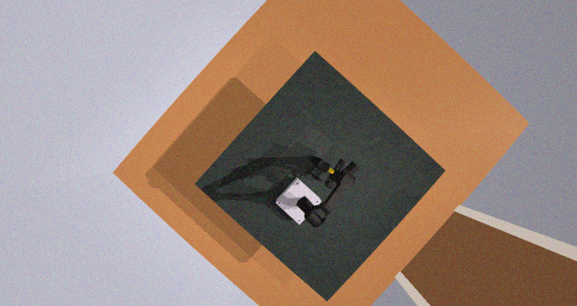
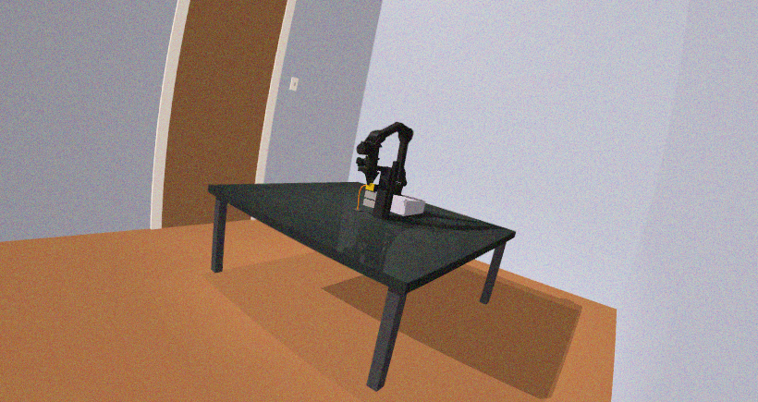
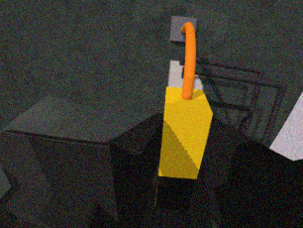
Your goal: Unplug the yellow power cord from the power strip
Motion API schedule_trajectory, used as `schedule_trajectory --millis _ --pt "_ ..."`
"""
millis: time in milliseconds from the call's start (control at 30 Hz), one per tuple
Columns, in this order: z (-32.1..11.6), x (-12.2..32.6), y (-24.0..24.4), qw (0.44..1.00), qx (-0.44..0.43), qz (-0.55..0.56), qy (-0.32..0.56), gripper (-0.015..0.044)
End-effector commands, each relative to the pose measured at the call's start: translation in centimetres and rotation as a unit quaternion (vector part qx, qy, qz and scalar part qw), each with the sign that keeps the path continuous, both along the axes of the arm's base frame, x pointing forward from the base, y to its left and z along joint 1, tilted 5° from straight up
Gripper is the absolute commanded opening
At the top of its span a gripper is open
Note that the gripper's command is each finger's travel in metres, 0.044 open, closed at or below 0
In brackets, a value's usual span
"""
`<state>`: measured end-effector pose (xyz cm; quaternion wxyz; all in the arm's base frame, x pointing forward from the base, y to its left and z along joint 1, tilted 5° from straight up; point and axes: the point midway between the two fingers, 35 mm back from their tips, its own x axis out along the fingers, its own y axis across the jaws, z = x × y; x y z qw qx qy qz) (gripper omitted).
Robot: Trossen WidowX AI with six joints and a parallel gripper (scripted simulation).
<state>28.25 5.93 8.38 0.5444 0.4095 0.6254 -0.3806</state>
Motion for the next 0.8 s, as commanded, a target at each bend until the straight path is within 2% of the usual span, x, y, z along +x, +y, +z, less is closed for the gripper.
schedule_trajectory --millis 0,433,767 --pt "0.0 1.0 -2.8 0.999 -0.034 -0.014 -0.012 0.0000" --pt "0.1 1.4 -4.9 0.999 -0.034 -0.015 -0.012 0.0000" --pt "-0.1 1.0 -3.9 0.999 -0.033 -0.015 -0.011 0.0263"
